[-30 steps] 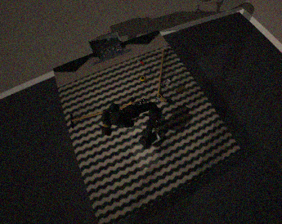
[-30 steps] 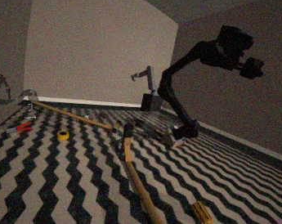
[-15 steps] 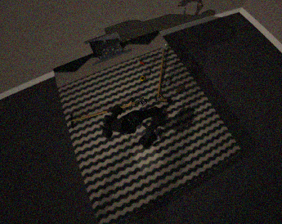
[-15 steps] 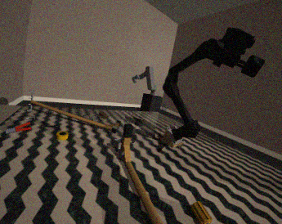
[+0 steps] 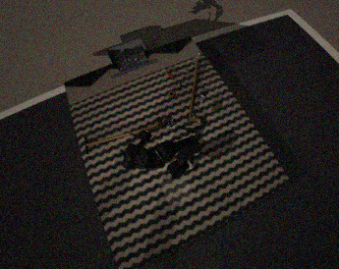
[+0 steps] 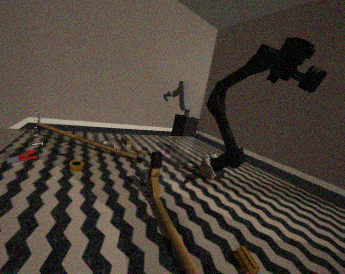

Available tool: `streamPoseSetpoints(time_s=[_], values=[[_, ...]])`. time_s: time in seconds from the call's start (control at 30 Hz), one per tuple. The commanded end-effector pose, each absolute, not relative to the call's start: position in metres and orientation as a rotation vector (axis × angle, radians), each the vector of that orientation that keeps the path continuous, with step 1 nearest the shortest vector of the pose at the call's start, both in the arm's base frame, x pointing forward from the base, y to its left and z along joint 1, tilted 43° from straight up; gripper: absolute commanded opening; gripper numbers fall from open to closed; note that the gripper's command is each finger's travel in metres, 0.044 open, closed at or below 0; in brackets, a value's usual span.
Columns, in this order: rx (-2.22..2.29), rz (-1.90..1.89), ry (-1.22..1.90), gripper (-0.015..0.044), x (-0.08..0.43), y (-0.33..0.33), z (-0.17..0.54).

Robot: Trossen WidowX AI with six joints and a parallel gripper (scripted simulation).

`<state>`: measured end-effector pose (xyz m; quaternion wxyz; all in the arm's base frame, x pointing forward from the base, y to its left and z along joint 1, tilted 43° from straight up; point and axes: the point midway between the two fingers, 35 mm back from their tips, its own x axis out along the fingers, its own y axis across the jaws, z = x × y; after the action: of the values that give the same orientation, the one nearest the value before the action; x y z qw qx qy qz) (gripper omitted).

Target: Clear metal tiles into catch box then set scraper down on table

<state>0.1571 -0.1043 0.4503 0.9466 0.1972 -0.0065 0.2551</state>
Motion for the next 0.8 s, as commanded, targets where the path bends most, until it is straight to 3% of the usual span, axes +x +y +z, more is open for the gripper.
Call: streamPoseSetpoints(time_s=[0.0,0.77], values=[[0.395,0.457,-0.02,0.044,0.151,-0.11,0.455],[0.338,0.169,-0.055,0.044,0.118,-0.13,0.469]])
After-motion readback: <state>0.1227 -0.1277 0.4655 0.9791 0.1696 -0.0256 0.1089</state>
